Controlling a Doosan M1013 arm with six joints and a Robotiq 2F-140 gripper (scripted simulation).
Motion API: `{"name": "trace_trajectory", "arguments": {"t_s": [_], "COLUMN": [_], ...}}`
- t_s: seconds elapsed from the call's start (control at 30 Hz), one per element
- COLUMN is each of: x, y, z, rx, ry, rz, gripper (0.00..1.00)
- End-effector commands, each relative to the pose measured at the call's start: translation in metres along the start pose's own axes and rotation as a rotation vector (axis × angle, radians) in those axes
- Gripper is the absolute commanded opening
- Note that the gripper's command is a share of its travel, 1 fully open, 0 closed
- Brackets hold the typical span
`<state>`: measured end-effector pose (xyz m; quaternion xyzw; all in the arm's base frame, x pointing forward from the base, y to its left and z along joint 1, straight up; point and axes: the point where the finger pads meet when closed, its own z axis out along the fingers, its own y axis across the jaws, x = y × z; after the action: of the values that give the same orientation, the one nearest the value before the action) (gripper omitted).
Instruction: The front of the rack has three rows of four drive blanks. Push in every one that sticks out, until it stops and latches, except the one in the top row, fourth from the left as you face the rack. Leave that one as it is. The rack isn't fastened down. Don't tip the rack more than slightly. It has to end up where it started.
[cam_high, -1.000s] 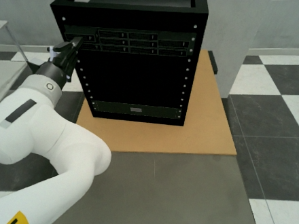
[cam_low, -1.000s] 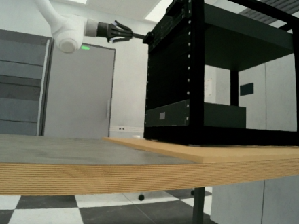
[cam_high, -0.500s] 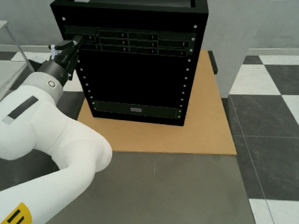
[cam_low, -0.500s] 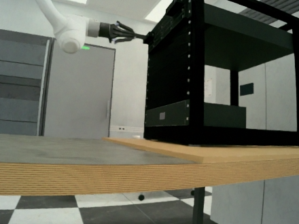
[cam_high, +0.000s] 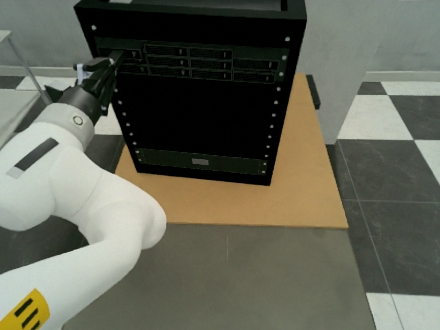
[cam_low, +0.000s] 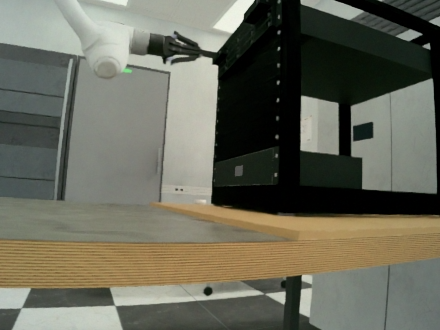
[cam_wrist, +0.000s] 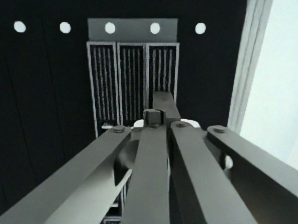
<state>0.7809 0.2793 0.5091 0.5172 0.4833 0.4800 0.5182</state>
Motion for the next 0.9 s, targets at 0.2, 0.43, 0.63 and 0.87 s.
{"name": "trace_trajectory", "arguments": {"t_s": [0.2,0.43,0.63,0.87], "x": [0.0,0.0,0.0,0.0], "y": [0.002,0.002,0.002,0.002], "z": [0.006,0.01,0.016,0.016], "rx": [-0.001,-0.001,-0.001,-0.001], "ry": [0.0,0.0,0.0,0.0], "rz": [0.005,0.005,0.005,0.005], "gripper": [0.1,0.1,0.1,0.1]}}
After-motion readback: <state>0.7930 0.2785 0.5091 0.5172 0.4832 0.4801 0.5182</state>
